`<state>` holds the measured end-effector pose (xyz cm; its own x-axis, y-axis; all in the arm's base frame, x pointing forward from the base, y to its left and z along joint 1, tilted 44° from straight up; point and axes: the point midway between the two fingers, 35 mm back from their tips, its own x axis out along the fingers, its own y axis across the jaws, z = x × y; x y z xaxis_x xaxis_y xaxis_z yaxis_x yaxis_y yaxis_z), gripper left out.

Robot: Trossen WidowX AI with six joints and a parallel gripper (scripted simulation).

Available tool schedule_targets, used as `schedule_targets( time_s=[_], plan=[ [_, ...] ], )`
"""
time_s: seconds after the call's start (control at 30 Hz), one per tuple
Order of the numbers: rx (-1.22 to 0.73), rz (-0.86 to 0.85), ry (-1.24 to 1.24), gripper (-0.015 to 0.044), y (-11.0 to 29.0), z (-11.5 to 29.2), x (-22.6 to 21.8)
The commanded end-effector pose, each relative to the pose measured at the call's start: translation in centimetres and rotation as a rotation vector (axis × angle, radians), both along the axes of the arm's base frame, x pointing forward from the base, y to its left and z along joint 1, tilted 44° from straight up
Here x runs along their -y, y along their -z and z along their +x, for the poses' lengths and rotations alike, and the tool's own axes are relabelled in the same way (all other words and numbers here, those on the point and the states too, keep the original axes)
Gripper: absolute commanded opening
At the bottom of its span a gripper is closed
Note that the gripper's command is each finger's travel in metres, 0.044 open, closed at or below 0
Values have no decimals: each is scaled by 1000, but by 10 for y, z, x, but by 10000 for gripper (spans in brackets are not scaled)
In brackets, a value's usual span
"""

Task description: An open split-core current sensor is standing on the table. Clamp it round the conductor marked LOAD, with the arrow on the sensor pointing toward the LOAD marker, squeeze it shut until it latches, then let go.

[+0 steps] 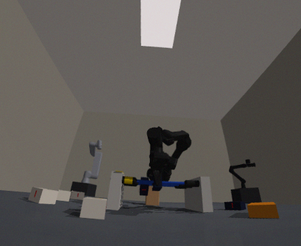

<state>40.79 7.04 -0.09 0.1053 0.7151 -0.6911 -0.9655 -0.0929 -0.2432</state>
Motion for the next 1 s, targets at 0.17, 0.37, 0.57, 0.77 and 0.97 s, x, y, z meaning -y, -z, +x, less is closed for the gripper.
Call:
schedule_targets(
  time_s=[0.17,0.37,0.57,0.77,0.97],
  plan=[
    [0,0,0,0,0,0,0],
    [0,0,0,79,0,0,0],
    [0,0,0,236,0,0,0],
    [0,0,0,394,0,0,0],
    [-3,0,-1,335,0,0,0]
  ],
)
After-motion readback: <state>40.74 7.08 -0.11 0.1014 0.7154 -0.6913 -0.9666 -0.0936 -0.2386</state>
